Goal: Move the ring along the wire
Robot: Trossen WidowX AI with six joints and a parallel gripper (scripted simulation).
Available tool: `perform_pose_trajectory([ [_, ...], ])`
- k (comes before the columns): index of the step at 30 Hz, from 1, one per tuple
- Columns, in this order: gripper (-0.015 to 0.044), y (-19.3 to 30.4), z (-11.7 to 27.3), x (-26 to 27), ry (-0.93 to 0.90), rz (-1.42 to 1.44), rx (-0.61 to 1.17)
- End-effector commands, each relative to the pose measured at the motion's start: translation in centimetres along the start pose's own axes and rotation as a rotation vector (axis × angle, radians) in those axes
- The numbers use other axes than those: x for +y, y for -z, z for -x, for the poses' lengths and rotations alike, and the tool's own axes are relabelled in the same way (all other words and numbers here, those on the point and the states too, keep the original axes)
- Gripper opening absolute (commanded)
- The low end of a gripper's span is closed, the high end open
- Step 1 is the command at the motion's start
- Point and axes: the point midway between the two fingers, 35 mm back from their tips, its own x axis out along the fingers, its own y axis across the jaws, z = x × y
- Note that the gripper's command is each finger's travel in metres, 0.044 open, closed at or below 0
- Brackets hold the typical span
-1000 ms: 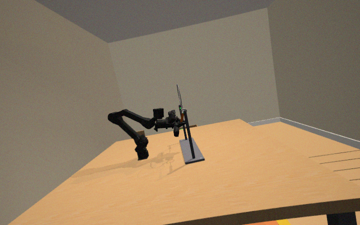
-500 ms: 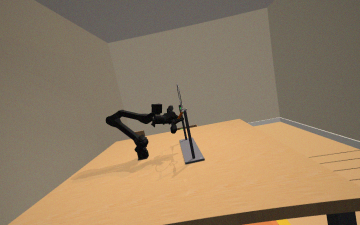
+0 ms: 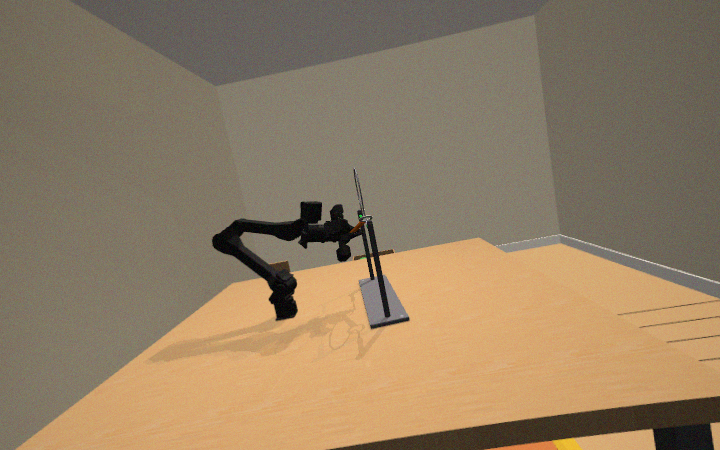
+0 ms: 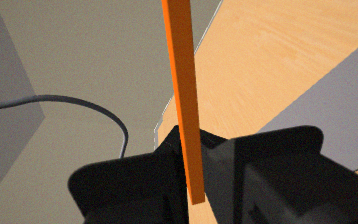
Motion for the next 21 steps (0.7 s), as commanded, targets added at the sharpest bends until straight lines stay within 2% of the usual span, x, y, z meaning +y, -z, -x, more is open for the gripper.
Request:
perform_pose_trajectory([
  [1,-0.0150,-0.2,0.5,1.2,-0.028,-0.031,0.026],
  [9,-0.0150,-0.3,1.4,2.6,-0.073,-0.123,0.092],
  [21,-0.0150,-0.7,1.7,4.7,-0.133,-0.253,0.100],
])
